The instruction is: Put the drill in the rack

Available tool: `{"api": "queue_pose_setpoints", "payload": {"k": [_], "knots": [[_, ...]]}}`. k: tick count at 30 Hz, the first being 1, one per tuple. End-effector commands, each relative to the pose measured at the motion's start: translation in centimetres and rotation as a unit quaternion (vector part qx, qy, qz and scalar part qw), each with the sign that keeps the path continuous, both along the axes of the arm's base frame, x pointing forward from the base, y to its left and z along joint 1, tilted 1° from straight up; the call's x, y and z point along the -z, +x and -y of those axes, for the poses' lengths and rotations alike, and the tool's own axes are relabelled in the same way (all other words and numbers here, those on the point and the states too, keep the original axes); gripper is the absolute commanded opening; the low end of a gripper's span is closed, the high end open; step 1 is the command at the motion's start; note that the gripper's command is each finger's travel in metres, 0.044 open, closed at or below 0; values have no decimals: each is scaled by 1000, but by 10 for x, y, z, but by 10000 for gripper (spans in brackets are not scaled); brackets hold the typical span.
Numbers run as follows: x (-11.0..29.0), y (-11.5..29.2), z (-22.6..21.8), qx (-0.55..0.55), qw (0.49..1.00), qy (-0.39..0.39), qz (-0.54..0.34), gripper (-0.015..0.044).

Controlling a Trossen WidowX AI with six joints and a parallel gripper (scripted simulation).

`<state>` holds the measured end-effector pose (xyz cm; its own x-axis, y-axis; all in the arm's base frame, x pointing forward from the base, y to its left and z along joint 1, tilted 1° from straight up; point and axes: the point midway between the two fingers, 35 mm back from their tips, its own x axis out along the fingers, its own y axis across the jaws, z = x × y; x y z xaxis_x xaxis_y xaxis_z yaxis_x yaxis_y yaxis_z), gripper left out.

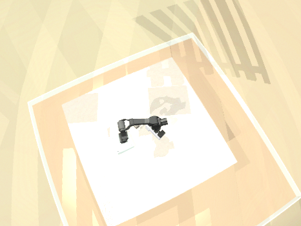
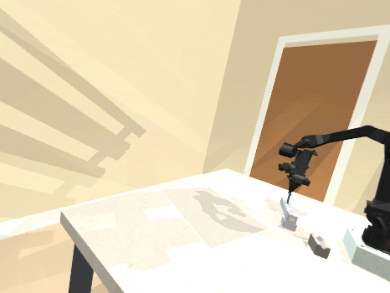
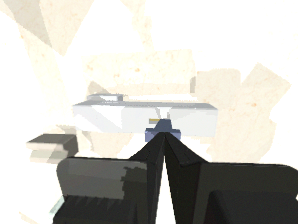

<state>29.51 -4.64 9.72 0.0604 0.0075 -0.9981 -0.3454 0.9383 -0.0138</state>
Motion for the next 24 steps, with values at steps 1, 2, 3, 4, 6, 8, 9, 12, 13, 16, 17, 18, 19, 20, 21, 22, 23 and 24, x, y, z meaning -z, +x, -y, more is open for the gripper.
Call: {"api": "queue_pose_setpoints", "payload": {"k": [1, 2, 3, 4, 6, 8, 9, 12, 13, 16, 17, 18, 19, 20, 21, 22, 23, 24], "knots": [[20, -5, 6, 5, 1000, -4, -22, 0], [20, -5, 6, 5, 1000, -4, -22, 0], [21, -5, 6, 5, 1000, -4, -22, 0], [22, -5, 6, 5, 1000, -4, -22, 0], [23, -5, 7, 5, 1000, -4, -22, 0], [24, -5, 7, 5, 1000, -4, -22, 0], [25, -4, 7, 5, 1000, -4, -22, 0], [24, -4, 7, 5, 1000, -4, -22, 26], [20, -3, 7, 5, 1000, -4, -22, 53], [-2, 0, 6, 5, 1000, -4, -22, 131], [-12, 1, 5, 5, 1000, -4, -22, 157], [-23, 2, 5, 5, 1000, -4, -22, 184], [-36, 2, 4, 5, 1000, -4, -22, 210], [-46, 2, 3, 5, 1000, -4, -22, 236], [-52, 1, 2, 5, 1000, -4, -22, 263], [-54, 1, 2, 5, 1000, -4, -22, 289], [-54, 1, 2, 5, 1000, -4, -22, 315], [-54, 1, 2, 5, 1000, -4, -22, 341]]}}
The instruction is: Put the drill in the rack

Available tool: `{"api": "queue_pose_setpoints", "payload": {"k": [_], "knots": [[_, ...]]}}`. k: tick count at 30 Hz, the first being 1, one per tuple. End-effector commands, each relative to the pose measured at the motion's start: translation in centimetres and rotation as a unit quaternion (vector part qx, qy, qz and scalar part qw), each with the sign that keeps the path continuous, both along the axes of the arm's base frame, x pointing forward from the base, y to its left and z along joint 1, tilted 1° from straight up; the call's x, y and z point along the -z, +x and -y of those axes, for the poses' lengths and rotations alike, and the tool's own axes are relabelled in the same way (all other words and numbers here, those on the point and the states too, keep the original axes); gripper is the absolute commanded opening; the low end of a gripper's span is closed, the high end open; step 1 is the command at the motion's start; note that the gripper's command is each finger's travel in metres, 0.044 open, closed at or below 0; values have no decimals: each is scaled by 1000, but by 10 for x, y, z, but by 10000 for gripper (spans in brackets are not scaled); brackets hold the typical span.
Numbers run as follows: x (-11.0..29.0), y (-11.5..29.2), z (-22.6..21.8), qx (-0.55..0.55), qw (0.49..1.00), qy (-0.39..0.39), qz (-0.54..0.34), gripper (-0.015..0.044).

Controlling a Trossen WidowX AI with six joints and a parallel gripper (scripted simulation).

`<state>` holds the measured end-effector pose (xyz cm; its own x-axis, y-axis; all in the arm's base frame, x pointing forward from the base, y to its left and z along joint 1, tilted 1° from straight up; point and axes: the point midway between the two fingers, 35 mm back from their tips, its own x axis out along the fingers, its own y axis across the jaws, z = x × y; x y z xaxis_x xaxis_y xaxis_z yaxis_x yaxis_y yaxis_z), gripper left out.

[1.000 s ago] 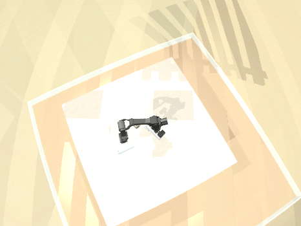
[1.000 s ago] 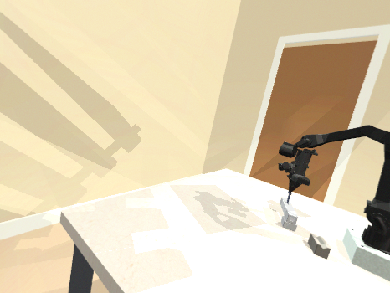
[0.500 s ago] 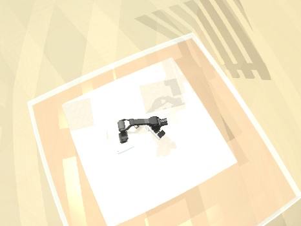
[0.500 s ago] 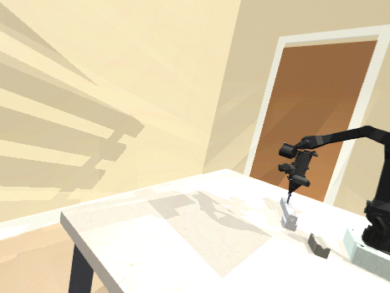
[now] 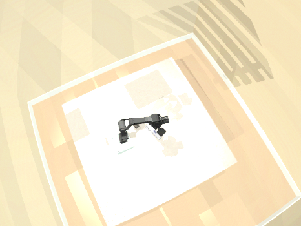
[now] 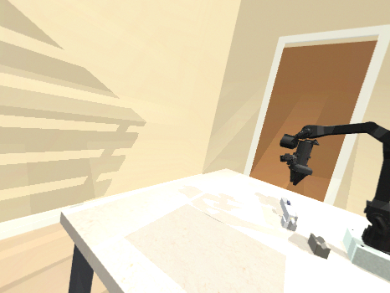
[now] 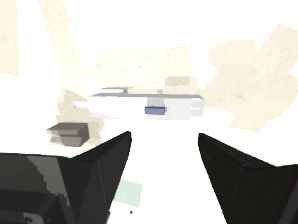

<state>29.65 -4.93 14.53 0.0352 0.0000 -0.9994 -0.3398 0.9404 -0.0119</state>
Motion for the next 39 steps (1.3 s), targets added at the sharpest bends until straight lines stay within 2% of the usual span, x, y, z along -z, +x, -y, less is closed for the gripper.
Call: {"api": "queue_pose_setpoints", "payload": {"k": [1, 4, 6, 10, 14, 16, 39], "knots": [[2, 0, -2, -11, 1000, 0, 0, 368], [23, 0, -35, -160, 987, -3, -2, 440], [42, -5, -63, -289, 957, -6, -3, 440], [79, -26, -115, -529, 849, -10, -4, 440], [105, -51, -147, -683, 730, -12, -4, 440], [109, -56, -151, -706, 708, -12, -4, 440], [118, -54, -149, -706, 708, -12, -4, 440]]}}
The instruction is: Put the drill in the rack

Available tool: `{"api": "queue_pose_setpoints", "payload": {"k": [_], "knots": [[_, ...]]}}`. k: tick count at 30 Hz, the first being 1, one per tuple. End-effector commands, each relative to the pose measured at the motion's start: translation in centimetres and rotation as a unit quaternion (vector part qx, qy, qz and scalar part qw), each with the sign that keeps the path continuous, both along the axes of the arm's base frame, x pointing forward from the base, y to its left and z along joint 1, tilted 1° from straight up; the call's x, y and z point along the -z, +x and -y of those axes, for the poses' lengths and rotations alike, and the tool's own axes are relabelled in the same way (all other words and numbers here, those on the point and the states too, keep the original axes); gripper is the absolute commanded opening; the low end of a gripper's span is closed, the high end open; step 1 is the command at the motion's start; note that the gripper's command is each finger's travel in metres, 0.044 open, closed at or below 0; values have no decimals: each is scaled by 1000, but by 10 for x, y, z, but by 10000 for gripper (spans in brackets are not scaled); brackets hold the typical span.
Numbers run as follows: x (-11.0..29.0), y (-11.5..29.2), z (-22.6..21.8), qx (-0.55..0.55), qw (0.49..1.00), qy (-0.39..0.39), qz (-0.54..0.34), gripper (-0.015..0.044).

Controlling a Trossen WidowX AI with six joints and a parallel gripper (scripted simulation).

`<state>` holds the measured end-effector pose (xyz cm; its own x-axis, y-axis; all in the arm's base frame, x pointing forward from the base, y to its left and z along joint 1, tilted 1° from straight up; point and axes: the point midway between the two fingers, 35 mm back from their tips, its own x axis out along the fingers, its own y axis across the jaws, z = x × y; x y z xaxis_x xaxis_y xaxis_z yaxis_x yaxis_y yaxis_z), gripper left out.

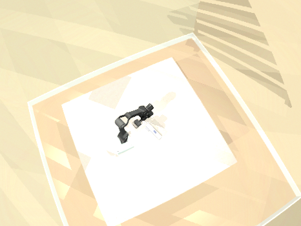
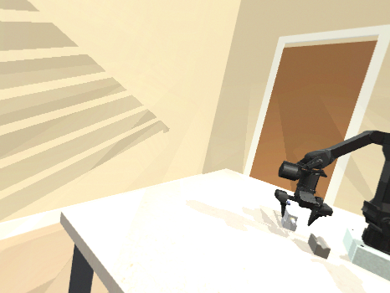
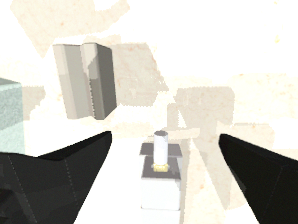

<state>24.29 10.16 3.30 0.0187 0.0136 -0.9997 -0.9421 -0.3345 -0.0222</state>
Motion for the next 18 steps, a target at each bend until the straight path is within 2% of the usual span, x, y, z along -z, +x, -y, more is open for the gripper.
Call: {"api": "queue_pose_setpoints", "payload": {"k": [1, 18], "knots": [[7, 0, 2, -1, 1000, -1, -4, 440], [34, 2, 9, -1, 1000, -1, -3, 440]]}}
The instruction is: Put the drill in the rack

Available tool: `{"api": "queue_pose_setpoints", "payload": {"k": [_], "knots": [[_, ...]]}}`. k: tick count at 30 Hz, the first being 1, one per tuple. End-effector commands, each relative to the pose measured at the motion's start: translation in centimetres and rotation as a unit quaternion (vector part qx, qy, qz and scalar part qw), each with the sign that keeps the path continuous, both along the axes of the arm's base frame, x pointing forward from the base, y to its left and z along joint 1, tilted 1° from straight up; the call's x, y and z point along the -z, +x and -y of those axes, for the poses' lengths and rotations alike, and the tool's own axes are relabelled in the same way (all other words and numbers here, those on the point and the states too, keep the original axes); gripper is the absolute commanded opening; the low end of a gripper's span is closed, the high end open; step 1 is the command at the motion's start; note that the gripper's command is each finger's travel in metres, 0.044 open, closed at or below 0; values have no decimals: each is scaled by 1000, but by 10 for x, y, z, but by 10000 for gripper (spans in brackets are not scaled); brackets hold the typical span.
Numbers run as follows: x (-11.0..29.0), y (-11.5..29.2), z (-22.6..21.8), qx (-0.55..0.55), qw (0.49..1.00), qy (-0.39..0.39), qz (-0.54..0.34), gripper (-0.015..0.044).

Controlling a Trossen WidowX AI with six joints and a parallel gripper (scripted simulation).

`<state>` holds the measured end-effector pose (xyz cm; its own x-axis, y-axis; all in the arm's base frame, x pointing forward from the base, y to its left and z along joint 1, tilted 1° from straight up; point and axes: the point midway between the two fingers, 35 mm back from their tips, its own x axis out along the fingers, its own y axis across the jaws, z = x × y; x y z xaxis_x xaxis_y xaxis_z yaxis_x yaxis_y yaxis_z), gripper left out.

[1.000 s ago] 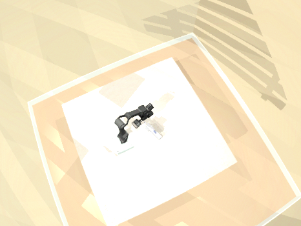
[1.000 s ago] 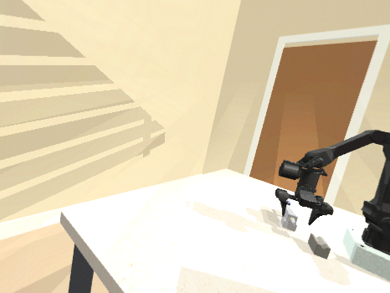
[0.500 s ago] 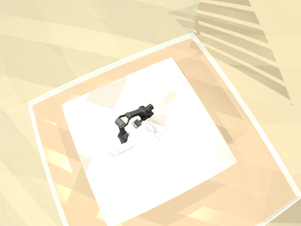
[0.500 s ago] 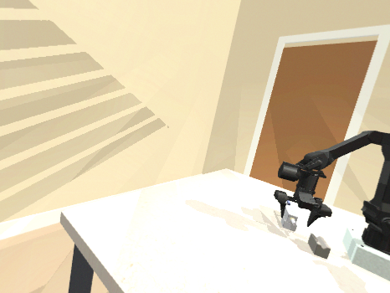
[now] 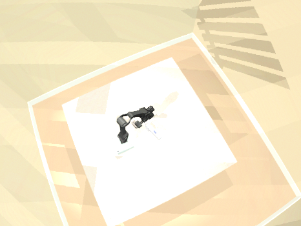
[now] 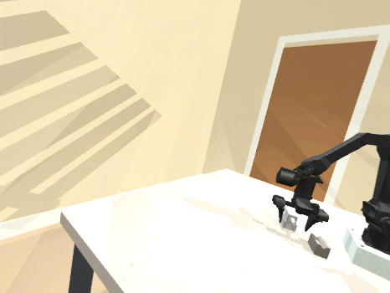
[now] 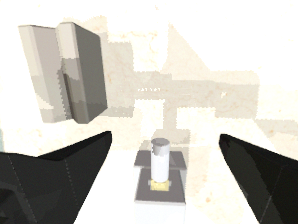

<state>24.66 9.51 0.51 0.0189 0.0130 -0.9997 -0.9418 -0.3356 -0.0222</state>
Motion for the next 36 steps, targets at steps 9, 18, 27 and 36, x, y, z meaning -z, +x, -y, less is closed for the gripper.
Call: {"api": "queue_pose_setpoints", "payload": {"k": [9, 18, 27, 36], "knots": [[19, -1, 6, -1, 1000, -1, -4, 440], [16, 0, 5, 0, 1000, -1, -1, 256], [16, 0, 5, 0, 1000, -1, -1, 40], [16, -1, 3, 0, 1000, -1, -2, 0]]}}
